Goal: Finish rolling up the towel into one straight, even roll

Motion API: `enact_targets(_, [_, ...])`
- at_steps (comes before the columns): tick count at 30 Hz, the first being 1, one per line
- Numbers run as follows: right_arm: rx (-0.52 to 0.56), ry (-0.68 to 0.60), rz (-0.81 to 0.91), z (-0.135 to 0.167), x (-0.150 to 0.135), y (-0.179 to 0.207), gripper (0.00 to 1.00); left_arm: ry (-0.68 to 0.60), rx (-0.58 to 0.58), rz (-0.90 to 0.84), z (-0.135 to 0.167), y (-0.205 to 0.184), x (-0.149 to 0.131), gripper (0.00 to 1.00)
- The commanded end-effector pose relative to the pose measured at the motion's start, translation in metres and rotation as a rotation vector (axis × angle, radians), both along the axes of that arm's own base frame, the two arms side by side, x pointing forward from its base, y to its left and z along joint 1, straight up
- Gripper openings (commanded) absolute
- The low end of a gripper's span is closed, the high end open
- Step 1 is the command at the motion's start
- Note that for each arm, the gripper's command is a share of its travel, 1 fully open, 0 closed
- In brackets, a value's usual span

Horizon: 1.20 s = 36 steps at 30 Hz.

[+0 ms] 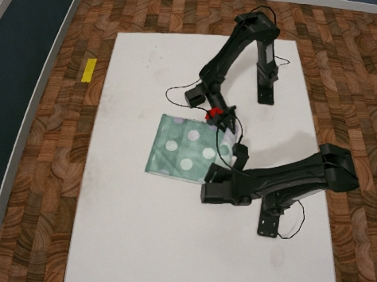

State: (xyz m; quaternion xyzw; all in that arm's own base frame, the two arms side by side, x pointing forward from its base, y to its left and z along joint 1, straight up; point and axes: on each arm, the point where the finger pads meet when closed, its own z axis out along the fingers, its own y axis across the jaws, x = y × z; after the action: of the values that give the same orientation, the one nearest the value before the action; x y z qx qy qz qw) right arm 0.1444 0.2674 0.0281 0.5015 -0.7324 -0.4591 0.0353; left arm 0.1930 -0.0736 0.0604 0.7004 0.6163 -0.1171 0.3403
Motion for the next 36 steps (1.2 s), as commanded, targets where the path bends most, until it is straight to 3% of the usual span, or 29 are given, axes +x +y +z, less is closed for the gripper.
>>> enact_targets(1, [0.023, -0.004, -0.004, 0.003, 0.007, 0.004, 0.26, -0.010, -0.029, -0.001, -0.018, -0.004, 0.001, 0.98])
enact_targets(12, [0.023, -0.004, -0.004, 0.003, 0.007, 0.004, 0.26, -0.010, -0.029, 0.000, -0.035, -0.005, 0.006, 0.98])
enact_targets(26, [0.023, -0.004, -0.004, 0.003, 0.007, 0.004, 0.26, -0.010, -0.029, 0.000, -0.036, -0.005, 0.006, 0.38])
enact_targets(36, [0.023, -0.004, -0.004, 0.003, 0.007, 0.004, 0.26, -0.010, -0.029, 0.000, -0.036, -0.005, 0.006, 0.30])
